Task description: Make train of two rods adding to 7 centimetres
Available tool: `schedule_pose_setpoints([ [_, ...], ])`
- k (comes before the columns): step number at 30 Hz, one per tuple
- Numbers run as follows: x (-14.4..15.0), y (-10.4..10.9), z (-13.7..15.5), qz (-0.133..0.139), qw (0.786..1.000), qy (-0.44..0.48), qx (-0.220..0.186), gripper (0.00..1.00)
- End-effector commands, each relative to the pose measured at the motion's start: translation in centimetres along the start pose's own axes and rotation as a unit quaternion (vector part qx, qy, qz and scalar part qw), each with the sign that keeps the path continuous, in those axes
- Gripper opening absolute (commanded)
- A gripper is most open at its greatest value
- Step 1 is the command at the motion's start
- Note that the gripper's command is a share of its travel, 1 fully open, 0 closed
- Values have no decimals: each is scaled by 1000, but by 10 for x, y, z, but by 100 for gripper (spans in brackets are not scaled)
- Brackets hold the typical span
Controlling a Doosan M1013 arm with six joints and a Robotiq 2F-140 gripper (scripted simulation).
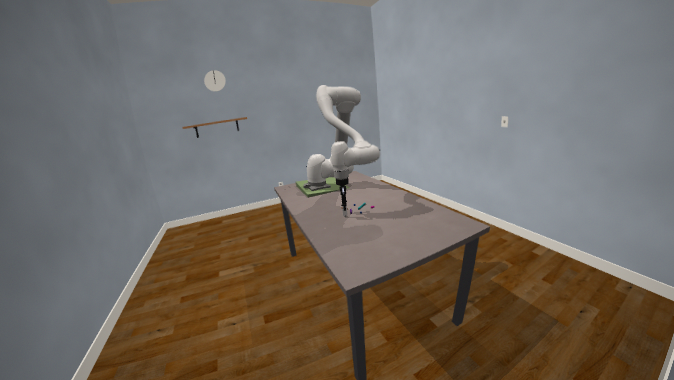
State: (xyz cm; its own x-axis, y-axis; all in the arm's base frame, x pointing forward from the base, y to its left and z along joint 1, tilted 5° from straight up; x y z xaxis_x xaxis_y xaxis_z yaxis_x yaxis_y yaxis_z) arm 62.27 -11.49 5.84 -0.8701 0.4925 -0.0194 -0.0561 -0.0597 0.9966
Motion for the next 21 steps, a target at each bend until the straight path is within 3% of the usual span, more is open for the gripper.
schedule_pose_setpoints([
  [1,0,-2,0,0,1000,0,0,28],
  [21,0,-12,0,0,1000,0,0,28],
])
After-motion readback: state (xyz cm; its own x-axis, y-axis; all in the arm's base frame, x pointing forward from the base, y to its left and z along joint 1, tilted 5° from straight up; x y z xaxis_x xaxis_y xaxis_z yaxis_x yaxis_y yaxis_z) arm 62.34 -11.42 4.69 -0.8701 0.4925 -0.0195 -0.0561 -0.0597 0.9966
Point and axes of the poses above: the point where the finger pads meet when closed, its own y axis back along the fingers, its own x axis across the jaws, z = x × y, the point moved 1 cm from there along y, back along the fingers
